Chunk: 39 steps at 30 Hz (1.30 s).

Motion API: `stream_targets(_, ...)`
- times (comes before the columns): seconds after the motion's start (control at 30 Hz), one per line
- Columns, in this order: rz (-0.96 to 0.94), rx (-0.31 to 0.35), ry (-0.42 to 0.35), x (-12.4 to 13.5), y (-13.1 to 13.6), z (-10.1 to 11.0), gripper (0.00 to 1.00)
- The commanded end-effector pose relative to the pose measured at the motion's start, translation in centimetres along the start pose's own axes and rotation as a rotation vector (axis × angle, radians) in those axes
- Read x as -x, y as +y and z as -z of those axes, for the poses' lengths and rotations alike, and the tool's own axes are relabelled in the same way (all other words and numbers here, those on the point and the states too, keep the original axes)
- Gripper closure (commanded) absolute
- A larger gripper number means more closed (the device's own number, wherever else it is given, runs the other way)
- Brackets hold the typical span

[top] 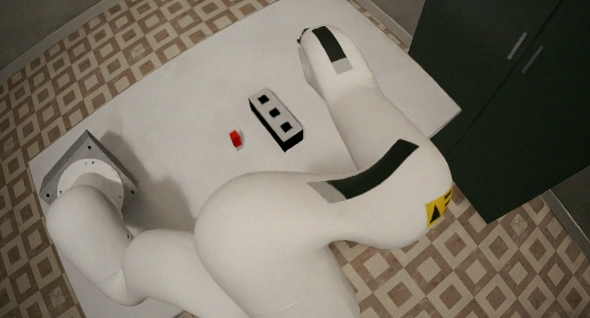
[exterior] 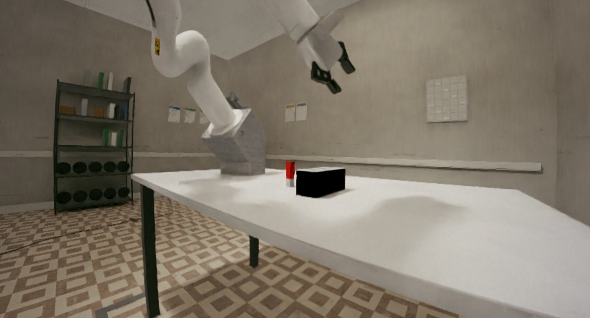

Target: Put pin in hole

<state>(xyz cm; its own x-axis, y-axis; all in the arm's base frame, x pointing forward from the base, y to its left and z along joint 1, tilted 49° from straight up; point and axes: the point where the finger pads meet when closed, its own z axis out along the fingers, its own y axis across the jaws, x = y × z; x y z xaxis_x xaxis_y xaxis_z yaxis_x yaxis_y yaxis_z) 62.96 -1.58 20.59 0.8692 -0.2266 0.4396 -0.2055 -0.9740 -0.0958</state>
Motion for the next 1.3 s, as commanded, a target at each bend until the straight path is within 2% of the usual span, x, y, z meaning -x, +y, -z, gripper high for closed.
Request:
stream_targets(0.0,0.001,0.0,0.001,-0.1,-0.1,0.0,0.0)
stream_targets(0.03,0.084,0.016,-0.171,0.5,-0.8,1.1,0.0)
stream_targets(0.57,0.084,0.016,-0.171,0.5,-0.8,1.1,0.0)
stream_targets(0.6,0.165,0.033,-0.342,1.0,-1.2,3.0,0.0)
stream_targets(1.13,0.165,0.033,-0.342,1.0,-1.2,3.0,0.0)
stream_targets(1.17,0.225,0.045,-0.468,1.2,-1.4,5.1,0.0)
stream_targets(1.27,0.225,0.045,-0.468,1.2,-1.4,5.1,0.0)
